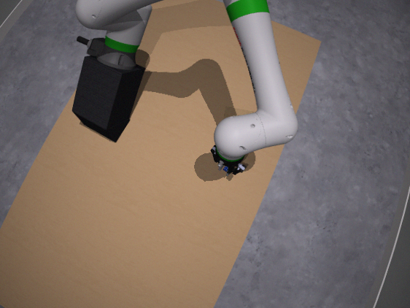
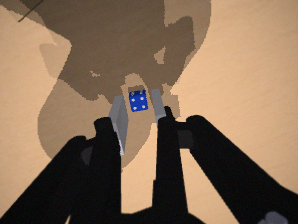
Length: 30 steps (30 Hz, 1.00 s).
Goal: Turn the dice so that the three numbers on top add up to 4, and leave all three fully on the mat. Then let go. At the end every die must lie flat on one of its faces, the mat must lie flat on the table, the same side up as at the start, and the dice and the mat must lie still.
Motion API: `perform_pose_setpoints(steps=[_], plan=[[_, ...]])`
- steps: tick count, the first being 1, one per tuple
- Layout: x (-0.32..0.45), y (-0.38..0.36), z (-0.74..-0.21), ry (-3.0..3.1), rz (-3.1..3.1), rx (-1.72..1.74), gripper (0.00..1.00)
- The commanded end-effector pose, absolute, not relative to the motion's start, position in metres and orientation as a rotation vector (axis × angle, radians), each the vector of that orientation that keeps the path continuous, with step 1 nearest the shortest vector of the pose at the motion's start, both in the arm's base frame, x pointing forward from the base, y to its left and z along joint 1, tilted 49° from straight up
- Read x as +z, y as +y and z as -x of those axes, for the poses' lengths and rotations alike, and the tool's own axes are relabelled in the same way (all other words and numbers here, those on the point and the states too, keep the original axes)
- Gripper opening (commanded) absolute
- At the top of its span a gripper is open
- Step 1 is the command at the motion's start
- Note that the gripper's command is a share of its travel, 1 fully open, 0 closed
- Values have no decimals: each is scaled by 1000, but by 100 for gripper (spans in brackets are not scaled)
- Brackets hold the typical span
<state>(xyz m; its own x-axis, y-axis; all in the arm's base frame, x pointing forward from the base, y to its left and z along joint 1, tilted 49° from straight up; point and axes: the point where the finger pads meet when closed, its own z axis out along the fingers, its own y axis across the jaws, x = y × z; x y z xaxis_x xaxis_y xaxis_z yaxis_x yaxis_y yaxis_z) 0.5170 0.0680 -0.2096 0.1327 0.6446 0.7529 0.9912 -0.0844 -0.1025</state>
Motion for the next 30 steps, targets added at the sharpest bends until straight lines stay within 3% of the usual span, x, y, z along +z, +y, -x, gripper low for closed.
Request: perform_pose_setpoints(steps=[1, 6, 7, 30], plan=[[-210, 68, -517, -1577, 1800, -723, 19], [-210, 68, -517, -1577, 1800, -723, 19], [-210, 68, -517, -1577, 1800, -723, 7], [-210, 68, -517, -1577, 1800, -723, 7]])
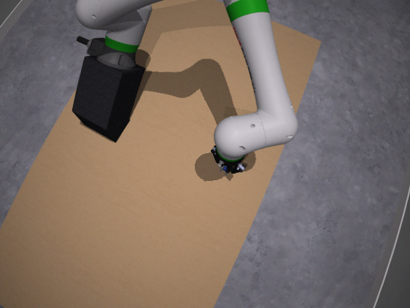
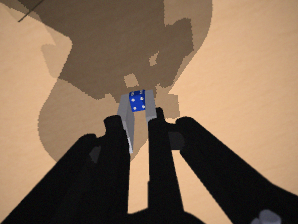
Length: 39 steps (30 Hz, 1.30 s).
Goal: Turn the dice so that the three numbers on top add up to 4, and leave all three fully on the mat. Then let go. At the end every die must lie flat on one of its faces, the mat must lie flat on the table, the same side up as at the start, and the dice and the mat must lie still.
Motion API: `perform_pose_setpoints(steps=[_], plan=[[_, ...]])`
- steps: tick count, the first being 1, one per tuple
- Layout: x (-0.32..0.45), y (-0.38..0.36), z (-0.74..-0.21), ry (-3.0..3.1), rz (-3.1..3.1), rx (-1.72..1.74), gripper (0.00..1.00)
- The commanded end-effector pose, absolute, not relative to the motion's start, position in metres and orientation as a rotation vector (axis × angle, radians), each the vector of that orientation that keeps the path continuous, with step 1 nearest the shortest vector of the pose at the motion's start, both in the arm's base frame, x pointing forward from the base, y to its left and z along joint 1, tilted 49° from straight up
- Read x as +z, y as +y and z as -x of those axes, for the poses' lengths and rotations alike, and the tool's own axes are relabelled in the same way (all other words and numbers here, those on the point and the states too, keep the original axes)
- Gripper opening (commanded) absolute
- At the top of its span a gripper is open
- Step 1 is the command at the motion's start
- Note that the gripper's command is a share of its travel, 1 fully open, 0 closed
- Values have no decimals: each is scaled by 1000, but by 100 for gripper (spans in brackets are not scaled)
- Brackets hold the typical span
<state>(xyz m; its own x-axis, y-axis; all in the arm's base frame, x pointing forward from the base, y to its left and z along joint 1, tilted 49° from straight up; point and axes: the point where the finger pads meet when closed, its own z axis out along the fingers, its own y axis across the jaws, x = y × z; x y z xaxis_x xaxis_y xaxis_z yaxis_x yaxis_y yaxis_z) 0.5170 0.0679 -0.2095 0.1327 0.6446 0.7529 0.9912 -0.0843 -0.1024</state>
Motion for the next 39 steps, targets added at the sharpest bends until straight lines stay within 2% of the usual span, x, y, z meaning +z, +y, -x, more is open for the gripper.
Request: perform_pose_setpoints(steps=[1, 16, 30, 39], plan=[[-210, 68, -517, -1577, 1800, -723, 7], [-207, 65, -517, -1577, 1800, -723, 7], [-151, 0, -517, -1577, 1800, -723, 7], [-145, -8, -517, -1577, 1800, -723, 7]])
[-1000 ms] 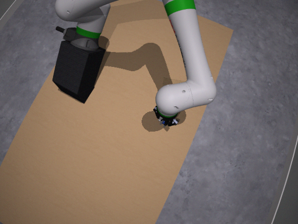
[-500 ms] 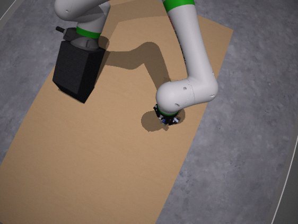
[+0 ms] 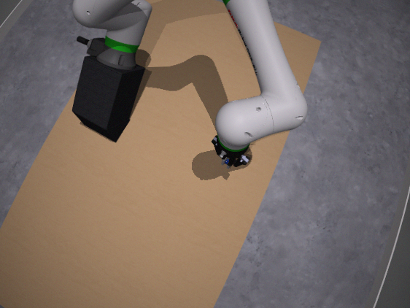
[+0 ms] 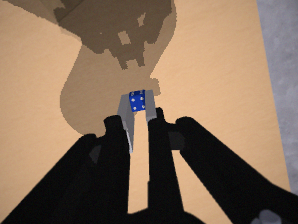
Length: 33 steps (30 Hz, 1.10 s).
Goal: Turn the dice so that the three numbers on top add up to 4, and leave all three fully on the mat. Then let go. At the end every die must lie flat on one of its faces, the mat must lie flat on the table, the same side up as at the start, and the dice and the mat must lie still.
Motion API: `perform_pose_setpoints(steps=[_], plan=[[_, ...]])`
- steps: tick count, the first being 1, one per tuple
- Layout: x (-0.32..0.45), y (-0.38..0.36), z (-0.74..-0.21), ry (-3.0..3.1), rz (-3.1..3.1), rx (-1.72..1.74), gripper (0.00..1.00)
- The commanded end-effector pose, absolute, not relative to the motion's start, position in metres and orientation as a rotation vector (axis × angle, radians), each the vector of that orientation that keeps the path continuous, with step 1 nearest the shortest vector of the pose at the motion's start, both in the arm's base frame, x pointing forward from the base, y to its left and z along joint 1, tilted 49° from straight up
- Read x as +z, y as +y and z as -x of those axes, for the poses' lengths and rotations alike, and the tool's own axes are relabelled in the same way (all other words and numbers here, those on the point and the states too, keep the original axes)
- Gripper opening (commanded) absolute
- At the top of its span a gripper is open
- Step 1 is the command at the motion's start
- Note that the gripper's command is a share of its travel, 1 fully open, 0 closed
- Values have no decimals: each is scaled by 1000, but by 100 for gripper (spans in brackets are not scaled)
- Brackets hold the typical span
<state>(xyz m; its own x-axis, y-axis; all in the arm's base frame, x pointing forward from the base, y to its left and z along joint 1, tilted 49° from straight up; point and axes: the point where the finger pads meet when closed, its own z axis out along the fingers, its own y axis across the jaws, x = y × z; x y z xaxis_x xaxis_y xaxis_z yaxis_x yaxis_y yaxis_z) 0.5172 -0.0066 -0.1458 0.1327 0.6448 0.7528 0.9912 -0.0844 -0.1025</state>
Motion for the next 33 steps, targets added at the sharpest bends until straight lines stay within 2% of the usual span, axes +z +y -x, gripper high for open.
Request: perform_pose_setpoints(steps=[1, 10, 33], plan=[[-145, -8, -517, -1577, 1800, -723, 7], [-145, -8, -518, -1594, 1789, -731, 7], [-146, -4, -523, -2251, 1187, -1034, 7]])
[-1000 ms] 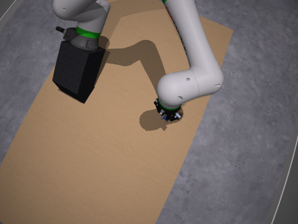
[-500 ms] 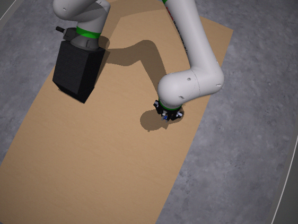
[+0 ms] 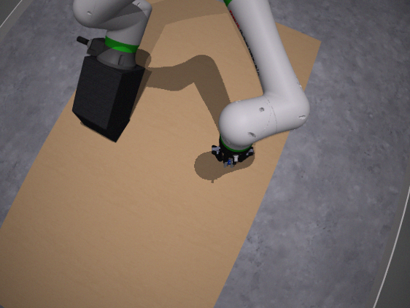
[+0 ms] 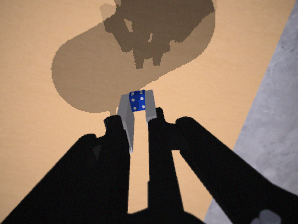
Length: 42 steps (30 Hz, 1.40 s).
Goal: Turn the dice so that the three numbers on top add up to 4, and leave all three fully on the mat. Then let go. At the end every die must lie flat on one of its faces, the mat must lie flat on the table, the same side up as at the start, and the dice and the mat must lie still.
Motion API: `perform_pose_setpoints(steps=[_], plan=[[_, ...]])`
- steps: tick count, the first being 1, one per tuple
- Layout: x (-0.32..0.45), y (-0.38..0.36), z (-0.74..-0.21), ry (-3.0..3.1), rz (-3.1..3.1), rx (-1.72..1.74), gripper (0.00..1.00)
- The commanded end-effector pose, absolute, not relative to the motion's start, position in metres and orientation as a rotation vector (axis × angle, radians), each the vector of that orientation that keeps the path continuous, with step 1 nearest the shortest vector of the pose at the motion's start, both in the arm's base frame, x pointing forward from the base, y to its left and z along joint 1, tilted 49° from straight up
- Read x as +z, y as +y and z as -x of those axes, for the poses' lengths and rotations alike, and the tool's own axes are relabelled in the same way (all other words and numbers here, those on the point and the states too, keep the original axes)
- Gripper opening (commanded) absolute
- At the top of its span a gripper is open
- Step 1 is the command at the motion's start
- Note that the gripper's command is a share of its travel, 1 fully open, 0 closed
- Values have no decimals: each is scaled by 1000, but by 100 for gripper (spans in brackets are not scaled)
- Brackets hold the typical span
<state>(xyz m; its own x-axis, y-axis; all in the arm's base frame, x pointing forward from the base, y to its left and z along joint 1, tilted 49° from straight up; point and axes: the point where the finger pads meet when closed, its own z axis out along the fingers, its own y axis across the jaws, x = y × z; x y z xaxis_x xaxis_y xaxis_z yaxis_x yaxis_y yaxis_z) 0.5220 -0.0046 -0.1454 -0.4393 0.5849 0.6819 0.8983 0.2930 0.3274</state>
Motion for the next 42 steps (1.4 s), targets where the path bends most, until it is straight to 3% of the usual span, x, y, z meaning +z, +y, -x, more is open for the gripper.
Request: perform_pose_setpoints(steps=[1, 26, 42], plan=[[-146, -4, -523, -2275, 1157, -1045, 7], [-147, 0, -529, -2742, 338, -1261, 7], [-149, 1, -523, -2951, 466, -1298, 7]])
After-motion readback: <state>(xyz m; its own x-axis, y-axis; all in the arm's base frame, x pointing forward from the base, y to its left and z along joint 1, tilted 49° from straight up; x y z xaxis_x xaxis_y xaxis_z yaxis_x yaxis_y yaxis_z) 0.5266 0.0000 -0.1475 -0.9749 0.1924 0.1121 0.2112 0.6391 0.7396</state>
